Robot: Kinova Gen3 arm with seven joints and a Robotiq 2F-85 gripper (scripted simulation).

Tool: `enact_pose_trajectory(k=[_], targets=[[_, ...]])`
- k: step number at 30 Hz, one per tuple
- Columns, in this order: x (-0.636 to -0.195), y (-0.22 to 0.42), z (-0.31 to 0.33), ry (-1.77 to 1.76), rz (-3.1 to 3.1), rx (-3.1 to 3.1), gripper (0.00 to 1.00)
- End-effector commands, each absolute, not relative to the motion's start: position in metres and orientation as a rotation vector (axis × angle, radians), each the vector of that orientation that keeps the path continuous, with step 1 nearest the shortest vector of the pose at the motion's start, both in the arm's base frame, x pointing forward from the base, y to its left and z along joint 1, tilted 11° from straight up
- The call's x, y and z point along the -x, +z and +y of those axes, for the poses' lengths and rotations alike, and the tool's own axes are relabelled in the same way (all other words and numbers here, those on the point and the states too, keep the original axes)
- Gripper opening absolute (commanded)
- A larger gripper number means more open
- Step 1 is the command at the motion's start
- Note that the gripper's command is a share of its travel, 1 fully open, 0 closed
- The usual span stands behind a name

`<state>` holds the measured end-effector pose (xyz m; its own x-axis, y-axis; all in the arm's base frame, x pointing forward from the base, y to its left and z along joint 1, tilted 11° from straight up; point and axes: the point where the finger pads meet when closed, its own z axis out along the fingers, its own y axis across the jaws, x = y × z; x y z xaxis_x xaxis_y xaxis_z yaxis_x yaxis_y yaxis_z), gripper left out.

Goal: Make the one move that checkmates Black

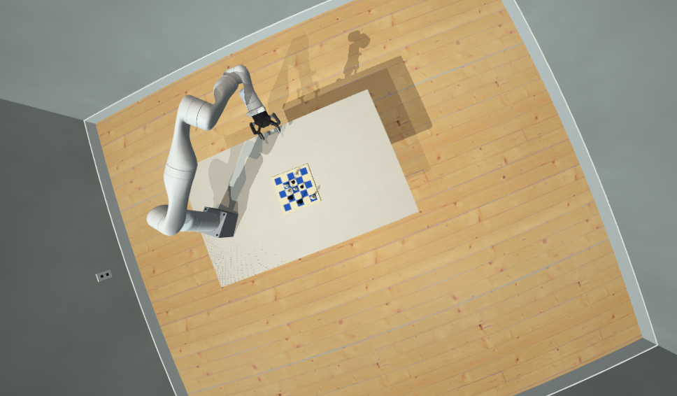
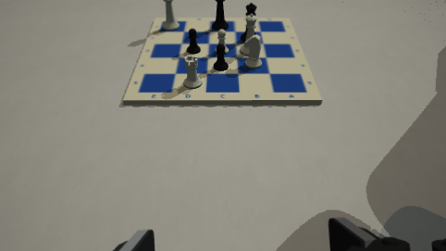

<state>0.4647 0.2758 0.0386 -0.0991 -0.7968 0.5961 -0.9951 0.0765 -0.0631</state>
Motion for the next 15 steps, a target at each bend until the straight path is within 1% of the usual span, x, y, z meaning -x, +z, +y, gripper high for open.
enact_pose_trajectory(k=[1,15], targets=[[-0.4645,0.0391,0.2770,0.656,-1.954,-1.774,1.00],[-0.4642,0.0382,0.2785,0.660,-1.954,-1.775,1.00]])
